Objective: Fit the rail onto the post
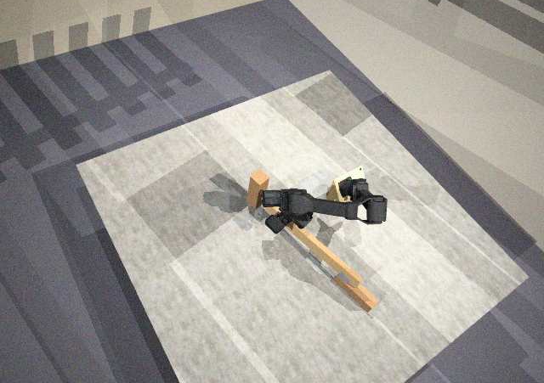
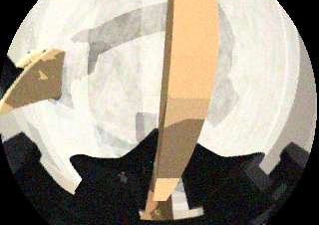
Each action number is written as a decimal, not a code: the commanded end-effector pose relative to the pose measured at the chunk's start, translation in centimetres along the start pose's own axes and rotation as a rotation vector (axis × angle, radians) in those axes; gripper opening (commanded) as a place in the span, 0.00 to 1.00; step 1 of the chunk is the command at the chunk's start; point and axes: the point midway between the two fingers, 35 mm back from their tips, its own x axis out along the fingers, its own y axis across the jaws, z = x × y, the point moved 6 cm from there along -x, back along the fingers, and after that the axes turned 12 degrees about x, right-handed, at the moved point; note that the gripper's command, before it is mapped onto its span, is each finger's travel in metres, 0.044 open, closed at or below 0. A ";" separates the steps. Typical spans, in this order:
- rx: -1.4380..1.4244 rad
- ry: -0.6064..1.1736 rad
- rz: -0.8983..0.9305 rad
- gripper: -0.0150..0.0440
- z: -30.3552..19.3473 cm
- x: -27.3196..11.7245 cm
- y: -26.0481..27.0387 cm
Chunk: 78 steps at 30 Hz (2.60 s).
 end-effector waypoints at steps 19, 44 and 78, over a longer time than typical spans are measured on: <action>0.001 -0.008 -0.010 0.25 0.0 -1.3 -0.1; 0.001 -0.007 -0.009 0.25 0.0 -2.2 -0.1; 0.001 -0.007 -0.009 0.25 -0.1 -2.0 0.1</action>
